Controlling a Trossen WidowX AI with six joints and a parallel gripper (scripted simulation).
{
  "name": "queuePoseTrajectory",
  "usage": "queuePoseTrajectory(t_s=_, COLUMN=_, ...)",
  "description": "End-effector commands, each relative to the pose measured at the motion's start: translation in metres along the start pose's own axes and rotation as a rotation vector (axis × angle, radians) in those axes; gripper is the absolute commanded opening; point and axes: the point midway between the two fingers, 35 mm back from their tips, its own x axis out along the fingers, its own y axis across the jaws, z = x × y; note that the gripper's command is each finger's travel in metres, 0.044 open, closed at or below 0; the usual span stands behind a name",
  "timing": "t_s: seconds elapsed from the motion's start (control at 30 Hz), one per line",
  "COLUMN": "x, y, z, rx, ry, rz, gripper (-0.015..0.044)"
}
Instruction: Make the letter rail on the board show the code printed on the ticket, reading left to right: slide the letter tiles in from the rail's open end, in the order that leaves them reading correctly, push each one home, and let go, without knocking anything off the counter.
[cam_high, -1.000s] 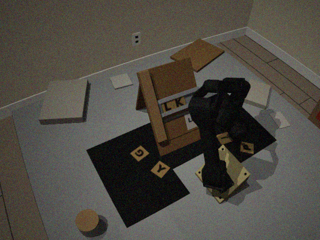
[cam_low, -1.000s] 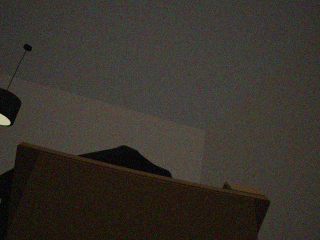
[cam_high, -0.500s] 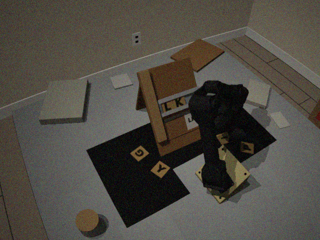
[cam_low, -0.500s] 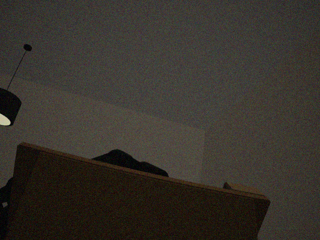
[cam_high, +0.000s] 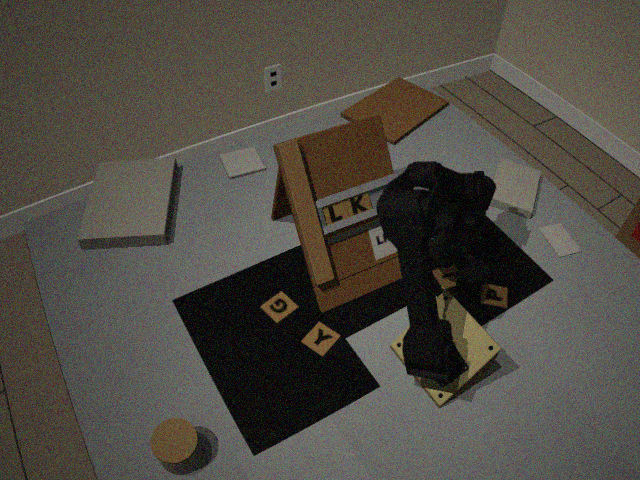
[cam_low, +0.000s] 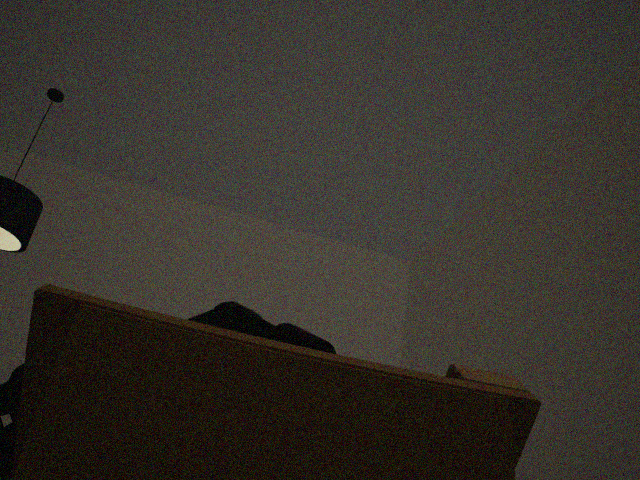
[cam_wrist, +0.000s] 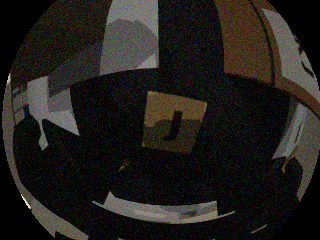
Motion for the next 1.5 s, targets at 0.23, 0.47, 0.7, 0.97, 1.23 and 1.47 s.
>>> queuePoseTrajectory(t_s=0.23, x=0.0115, y=0.0018, z=0.0023, rx=0.005, ry=-0.009, rz=0.007, gripper=0.0340)
queuePoseTrajectory(t_s=0.47, x=0.0115, y=0.0018, z=0.0023, rx=0.005, ry=-0.009, rz=0.007, gripper=0.0340)
queuePoseTrajectory(t_s=0.7, x=0.0115, y=0.0018, z=0.0023, rx=0.005, ry=-0.009, rz=0.007, gripper=0.0340)
queuePoseTrajectory(t_s=0.97, x=0.0115, y=0.0018, z=0.0023, rx=0.005, ry=-0.009, rz=0.007, gripper=0.0340)
queuePoseTrajectory(t_s=1.23, x=0.0118, y=0.0018, z=0.0023, rx=0.005, ry=-0.009, rz=0.007, gripper=0.0340)
queuePoseTrajectory(t_s=1.47, x=0.0120, y=0.0018, z=0.0023, rx=0.005, ry=-0.009, rz=0.007, gripper=0.0287)
